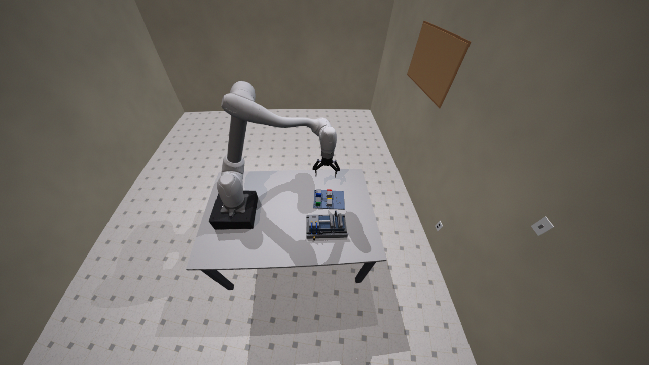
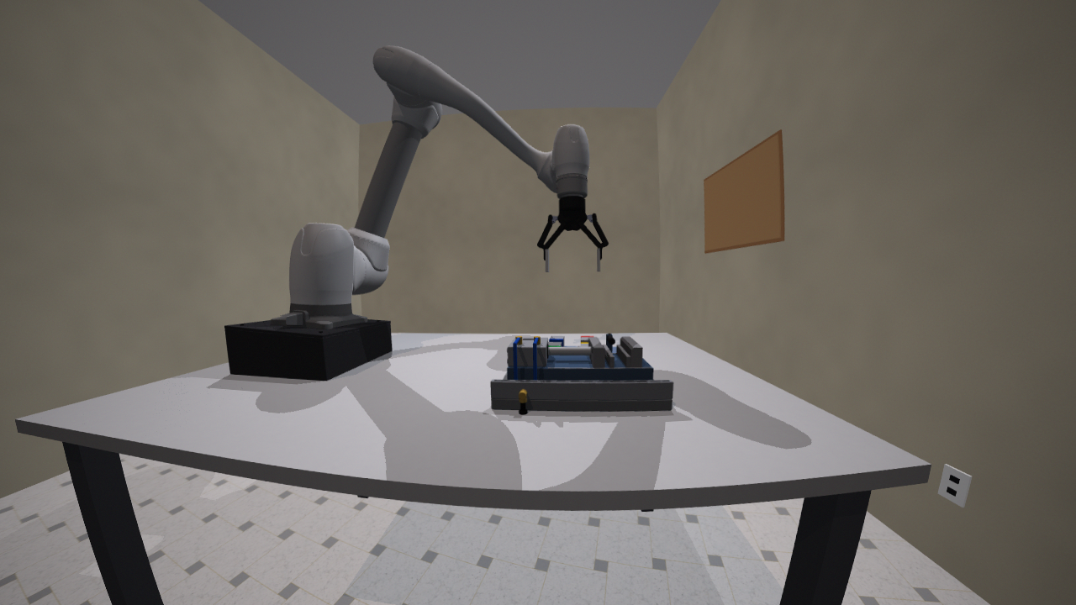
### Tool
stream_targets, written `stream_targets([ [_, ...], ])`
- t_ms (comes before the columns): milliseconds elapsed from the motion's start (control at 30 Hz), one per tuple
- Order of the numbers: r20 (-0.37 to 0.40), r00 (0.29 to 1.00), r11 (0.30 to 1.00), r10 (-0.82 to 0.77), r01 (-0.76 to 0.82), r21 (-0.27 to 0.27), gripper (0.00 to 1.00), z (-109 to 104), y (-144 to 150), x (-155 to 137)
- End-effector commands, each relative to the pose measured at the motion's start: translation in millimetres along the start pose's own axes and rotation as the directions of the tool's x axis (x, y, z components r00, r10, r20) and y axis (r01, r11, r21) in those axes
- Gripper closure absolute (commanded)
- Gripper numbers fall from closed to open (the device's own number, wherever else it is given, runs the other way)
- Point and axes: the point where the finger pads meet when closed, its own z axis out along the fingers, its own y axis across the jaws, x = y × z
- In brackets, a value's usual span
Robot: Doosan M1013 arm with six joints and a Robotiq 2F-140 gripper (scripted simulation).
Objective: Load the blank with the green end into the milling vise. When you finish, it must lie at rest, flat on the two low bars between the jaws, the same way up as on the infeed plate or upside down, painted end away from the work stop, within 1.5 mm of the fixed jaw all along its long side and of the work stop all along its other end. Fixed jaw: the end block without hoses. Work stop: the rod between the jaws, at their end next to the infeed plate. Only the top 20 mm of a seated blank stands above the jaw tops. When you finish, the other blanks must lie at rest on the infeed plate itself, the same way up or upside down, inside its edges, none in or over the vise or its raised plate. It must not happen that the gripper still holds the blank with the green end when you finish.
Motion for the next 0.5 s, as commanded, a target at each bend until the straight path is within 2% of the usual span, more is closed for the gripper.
stream_targets([
  [0,0.0,1.0,1.0,0.0,0.0,0.0,0.0,1.2,-0.1,0.0],
  [467,0.0,1.0,1.0,0.0,0.0,0.0,0.0,-5.9,0.0,-0.5],
])
